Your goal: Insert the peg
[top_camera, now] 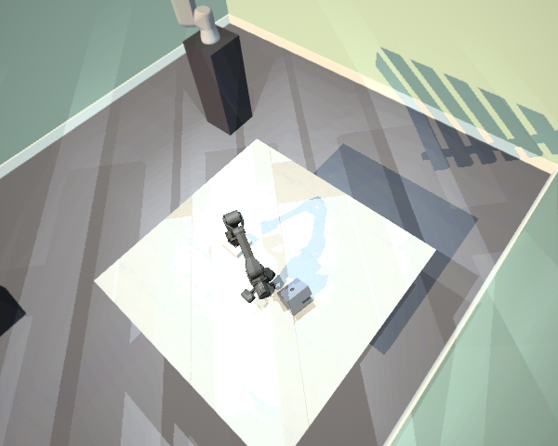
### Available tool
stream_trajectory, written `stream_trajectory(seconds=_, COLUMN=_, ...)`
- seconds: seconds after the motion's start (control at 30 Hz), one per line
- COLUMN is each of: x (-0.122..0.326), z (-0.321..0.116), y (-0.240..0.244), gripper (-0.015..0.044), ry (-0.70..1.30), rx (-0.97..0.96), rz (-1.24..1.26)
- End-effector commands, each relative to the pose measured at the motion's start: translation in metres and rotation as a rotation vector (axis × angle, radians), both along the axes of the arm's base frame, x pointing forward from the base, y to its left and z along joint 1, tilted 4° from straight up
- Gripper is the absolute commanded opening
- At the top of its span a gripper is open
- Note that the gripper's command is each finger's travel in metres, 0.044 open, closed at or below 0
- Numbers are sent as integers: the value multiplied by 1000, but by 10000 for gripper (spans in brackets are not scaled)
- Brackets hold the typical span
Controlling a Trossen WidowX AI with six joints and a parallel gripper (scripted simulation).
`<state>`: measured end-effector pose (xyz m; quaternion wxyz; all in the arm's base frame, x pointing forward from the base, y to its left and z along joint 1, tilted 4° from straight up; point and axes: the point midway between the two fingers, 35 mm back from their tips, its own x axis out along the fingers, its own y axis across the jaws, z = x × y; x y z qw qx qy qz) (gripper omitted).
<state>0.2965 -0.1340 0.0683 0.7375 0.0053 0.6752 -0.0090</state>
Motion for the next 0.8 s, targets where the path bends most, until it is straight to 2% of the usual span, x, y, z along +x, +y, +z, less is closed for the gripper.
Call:
stream_trajectory(seconds=0.0, x=-1, z=-8, y=1, gripper=440, ry=2, rx=6, rz=2)
stream_trajectory(seconds=0.3, x=-1, z=-19, y=2, gripper=440, ry=2, rx=6, rz=2)
stream_trajectory(seconds=0.77, x=0, z=-15, y=1, gripper=72, ry=2, rx=1, rz=2)
